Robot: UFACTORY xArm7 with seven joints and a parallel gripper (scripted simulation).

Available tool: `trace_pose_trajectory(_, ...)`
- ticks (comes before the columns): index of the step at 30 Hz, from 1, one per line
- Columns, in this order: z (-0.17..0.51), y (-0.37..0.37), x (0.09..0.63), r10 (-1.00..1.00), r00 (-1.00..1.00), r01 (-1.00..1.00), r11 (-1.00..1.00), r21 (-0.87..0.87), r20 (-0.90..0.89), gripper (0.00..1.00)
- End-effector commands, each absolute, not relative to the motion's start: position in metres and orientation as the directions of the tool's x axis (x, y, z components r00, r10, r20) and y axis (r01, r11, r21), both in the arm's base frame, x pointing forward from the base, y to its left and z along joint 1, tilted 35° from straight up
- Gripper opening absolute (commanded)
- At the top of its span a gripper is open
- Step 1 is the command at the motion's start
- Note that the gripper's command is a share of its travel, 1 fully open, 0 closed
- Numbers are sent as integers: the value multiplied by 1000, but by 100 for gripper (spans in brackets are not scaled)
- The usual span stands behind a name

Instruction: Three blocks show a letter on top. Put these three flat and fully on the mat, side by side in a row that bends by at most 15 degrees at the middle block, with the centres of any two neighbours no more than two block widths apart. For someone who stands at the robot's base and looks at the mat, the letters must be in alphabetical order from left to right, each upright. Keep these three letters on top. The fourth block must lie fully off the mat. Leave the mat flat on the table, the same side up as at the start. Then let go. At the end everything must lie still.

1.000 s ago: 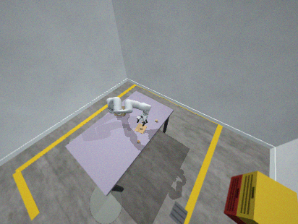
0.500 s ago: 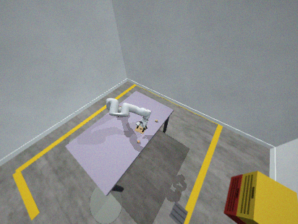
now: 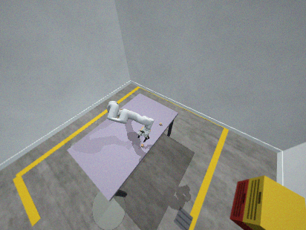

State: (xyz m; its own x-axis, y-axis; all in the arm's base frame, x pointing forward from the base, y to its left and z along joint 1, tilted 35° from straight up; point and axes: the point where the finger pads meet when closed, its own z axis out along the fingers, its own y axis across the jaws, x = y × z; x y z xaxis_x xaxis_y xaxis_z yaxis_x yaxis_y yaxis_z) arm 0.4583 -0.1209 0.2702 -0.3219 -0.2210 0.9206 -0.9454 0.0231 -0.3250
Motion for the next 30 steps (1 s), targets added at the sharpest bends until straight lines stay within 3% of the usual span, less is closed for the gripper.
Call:
trace_pose_trajectory(1, 274, -121, 465, -229, -313, -947, 4, -320, 922, 100)
trace_pose_trajectory(30, 285, -134, 467, -224, -311, -948, 2, -318, 924, 100)
